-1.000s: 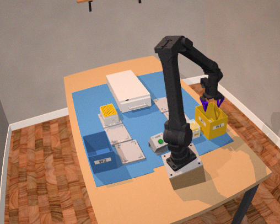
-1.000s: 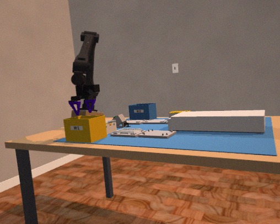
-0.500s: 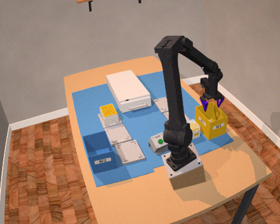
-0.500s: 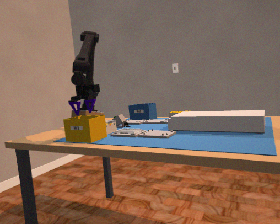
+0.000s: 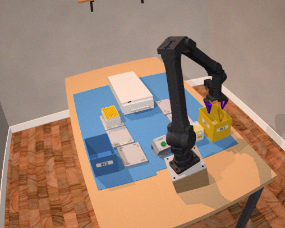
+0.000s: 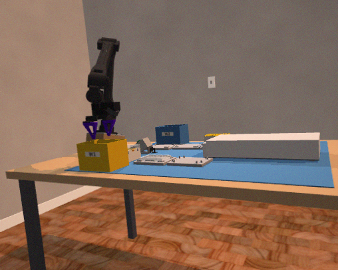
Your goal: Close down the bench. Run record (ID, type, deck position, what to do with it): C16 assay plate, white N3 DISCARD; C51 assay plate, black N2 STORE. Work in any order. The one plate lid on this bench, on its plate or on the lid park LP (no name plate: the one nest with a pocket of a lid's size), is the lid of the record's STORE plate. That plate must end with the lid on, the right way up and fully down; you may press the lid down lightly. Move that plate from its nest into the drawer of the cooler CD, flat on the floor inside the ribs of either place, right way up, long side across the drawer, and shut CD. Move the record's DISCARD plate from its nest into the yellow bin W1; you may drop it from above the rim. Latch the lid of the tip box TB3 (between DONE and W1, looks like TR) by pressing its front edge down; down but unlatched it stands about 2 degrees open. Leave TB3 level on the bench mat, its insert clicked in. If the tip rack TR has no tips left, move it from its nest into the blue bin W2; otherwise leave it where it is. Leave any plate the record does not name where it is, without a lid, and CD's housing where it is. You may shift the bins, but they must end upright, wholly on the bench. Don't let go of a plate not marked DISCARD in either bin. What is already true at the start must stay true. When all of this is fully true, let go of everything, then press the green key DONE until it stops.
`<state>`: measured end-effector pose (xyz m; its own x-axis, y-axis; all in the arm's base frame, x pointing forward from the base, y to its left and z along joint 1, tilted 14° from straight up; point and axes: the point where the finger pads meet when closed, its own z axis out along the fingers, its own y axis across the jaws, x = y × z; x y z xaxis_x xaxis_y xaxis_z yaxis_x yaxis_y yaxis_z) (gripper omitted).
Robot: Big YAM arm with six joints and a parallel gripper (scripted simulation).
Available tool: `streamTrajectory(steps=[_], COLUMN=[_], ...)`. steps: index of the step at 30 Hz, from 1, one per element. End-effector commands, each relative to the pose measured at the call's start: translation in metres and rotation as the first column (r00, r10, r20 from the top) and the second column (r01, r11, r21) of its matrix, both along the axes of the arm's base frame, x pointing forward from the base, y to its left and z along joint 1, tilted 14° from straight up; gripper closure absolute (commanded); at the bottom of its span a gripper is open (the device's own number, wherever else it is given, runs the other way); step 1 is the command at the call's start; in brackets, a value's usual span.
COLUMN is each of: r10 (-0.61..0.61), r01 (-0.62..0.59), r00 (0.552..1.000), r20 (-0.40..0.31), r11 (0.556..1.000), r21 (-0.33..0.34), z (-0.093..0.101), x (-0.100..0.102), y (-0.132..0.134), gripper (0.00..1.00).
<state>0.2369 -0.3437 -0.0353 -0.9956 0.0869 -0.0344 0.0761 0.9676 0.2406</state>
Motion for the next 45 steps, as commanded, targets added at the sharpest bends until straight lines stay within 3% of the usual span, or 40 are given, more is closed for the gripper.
streamTrajectory(steps=[1,5,6,8,19,30,45], r10=[0.000,0.000,0.048,0.024,0.024,0.024,0.024], r01=[0.003,0.003,-0.043,-0.023,-0.022,-0.023,-0.023], r00=[0.999,0.999,0.997,0.999,0.999,0.999,0.999], r20=[0.044,0.044,0.058,0.032,0.040,0.032,0.038], r11=[0.998,0.998,0.996,0.999,0.999,0.999,0.999], r21=[-0.069,-0.069,-0.082,-0.038,-0.050,-0.029,-0.029], z=[0.023,0.023,0.030,0.018,0.031,0.038,0.054], x=[0.015,0.015,0.025,0.017,0.044,0.066,0.101], y=[-0.031,-0.031,-0.025,0.002,0.023,0.064,0.101], gripper=[0.00,0.00,0.00,0.00,0.00,0.00,0.00])
